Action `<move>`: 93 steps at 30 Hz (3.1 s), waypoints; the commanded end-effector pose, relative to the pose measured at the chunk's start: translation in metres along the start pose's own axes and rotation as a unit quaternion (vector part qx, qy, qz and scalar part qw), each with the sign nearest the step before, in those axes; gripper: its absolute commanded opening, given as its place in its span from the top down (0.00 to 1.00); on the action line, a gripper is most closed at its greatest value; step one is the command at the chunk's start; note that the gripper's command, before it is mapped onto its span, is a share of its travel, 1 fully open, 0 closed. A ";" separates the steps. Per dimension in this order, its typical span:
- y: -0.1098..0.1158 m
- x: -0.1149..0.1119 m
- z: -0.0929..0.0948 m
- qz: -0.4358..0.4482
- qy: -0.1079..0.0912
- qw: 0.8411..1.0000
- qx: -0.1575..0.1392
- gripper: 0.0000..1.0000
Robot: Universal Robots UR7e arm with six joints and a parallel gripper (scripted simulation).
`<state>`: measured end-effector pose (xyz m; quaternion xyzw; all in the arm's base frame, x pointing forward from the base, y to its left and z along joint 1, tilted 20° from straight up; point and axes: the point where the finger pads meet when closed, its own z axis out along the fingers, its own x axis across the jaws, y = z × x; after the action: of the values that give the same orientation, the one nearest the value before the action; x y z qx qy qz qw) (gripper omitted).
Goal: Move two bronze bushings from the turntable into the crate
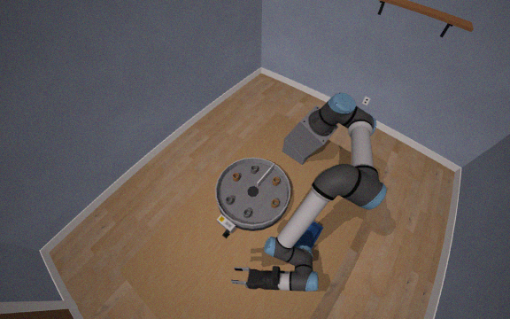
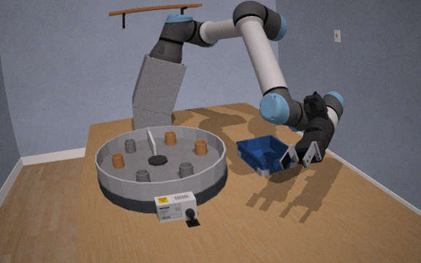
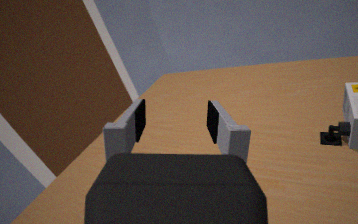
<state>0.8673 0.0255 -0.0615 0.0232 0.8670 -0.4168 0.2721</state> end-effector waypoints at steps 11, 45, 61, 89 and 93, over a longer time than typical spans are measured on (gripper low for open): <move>-0.001 -0.001 0.000 0.001 0.000 1.000 0.000 0.00; -0.068 0.065 -0.055 0.001 0.000 1.000 0.001 0.00; -0.101 0.098 -0.082 0.001 0.000 1.000 0.001 0.00; -0.160 0.158 -0.130 0.001 0.000 1.000 0.001 0.00; -0.167 0.164 -0.136 0.001 0.000 1.000 0.001 0.00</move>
<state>0.6347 -0.0122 0.0378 0.0247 0.8667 -0.4182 0.2709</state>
